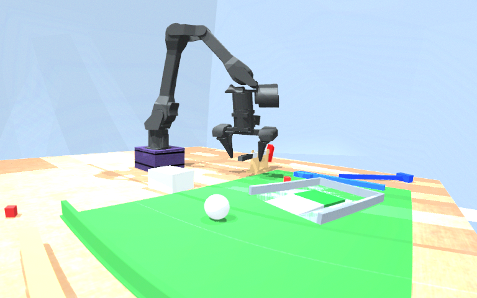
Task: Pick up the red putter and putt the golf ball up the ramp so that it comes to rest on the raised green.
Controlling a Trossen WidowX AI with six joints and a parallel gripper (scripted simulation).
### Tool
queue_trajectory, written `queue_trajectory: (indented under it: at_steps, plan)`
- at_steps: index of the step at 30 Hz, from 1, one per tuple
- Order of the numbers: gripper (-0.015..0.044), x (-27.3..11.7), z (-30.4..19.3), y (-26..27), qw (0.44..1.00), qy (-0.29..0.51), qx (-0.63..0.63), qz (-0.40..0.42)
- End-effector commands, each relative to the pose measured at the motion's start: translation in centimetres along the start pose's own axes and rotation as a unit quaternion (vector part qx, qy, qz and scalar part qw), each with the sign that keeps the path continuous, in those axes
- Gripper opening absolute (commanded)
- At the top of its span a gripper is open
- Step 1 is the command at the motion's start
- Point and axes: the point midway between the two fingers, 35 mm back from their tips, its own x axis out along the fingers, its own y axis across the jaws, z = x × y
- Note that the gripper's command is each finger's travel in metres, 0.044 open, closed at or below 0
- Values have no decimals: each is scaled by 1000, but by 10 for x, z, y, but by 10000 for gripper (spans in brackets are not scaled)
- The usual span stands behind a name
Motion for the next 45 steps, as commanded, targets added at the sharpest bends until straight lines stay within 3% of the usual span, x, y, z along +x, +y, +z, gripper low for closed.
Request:
queue_trajectory:
  at_steps: [1,22,38,45]
  plan:
    - [440,5,-1,2,1000,-1,2,3]
    - [440,26,-7,2,1000,-1,2,3]
    - [20,23,-6,0,1000,0,1,-1]
    - [0,22,-6,0,1000,0,1,-1]
